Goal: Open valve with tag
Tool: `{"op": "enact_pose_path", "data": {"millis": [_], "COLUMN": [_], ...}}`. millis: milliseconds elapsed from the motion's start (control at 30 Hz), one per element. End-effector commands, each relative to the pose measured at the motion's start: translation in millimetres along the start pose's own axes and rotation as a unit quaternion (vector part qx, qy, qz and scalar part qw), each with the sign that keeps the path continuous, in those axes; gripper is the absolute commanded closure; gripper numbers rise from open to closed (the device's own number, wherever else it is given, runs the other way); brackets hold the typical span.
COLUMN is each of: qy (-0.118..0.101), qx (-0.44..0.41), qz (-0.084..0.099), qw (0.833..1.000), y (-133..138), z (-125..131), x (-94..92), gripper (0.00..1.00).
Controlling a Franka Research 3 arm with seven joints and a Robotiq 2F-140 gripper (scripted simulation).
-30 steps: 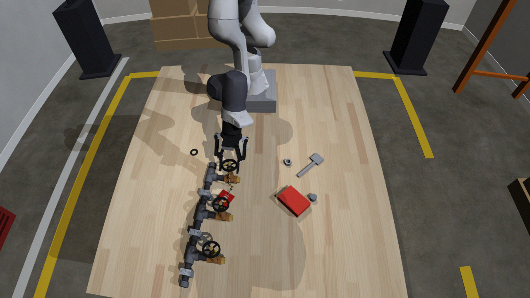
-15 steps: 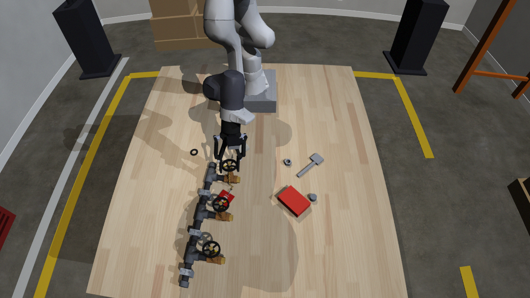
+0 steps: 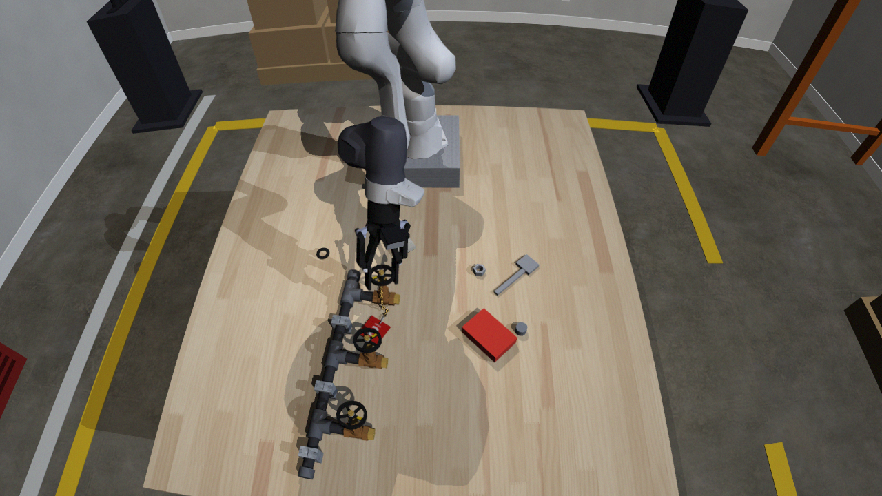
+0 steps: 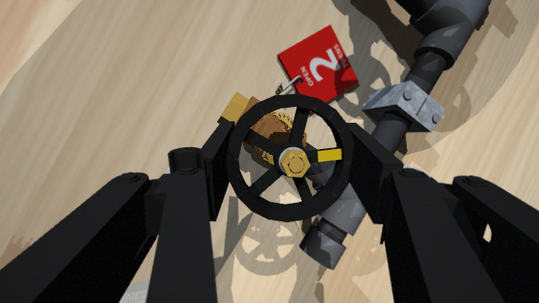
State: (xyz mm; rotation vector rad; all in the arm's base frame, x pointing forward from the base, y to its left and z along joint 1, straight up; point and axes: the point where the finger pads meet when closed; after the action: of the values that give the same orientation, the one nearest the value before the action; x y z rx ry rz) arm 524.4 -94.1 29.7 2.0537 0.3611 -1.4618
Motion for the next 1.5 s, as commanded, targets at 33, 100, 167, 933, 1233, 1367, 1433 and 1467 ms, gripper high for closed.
{"op": "enact_pose_path", "data": {"millis": [33, 100, 167, 933, 1233, 1367, 1433, 1467], "qy": [-0.044, -0.044, -0.044, -0.044, -0.044, -0.044, -0.044, -0.044], "qx": [-0.097, -0.098, -0.098, -0.098, -0.098, -0.098, -0.098, -0.098], "qz": [-0.094, -0.095, -0.095, -0.095, -0.095, -0.095, -0.095, -0.095], "qw": [0.99, 0.99, 0.99, 0.99, 0.99, 0.99, 0.99, 0.99], "y": [0.3, 0.3, 0.3, 0.3, 0.3, 0.3, 0.3, 0.3], "z": [-1.0, -1.0, -1.0, -1.0, -1.0, -1.0, -1.0, -1.0], "x": [-0.9, -0.9, -0.9, -0.9, -0.9, -0.9, -0.9, -0.9], "gripper": [0.9, 0.9, 0.9, 0.9, 0.9, 0.9, 0.9, 0.0]}}
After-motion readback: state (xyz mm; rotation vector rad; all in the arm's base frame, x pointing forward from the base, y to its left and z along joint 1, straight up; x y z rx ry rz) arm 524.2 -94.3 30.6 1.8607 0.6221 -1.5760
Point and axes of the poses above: the point where the finger pads meet when closed, its own x axis out along the fingers, its own y axis across the jaws, z = x × y, and after that the axes turned 10 degrees about -x, right-handed
